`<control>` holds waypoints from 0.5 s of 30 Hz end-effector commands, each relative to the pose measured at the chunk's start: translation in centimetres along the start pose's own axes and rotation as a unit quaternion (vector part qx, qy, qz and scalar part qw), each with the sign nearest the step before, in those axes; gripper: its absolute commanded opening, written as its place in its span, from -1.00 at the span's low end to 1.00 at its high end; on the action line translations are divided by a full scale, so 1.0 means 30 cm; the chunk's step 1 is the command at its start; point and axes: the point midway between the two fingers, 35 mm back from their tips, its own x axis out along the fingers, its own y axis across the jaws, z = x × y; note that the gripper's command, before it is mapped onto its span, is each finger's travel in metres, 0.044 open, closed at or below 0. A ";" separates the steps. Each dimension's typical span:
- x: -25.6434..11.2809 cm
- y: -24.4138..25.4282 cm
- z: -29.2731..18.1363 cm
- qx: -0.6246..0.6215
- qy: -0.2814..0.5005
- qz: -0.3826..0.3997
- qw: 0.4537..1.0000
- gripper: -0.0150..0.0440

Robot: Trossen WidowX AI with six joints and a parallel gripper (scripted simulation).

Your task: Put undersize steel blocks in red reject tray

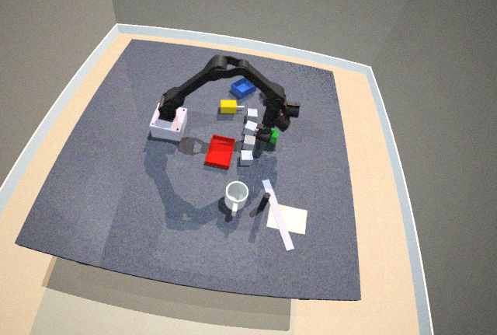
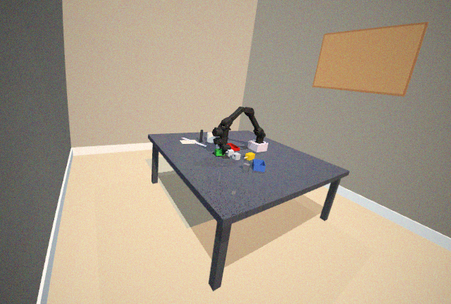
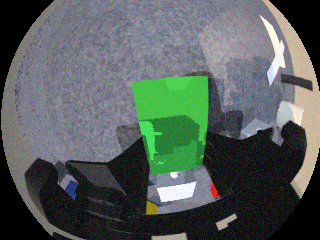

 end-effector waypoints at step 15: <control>-0.009 -0.002 -0.025 0.002 -0.004 -0.001 1.000 -0.49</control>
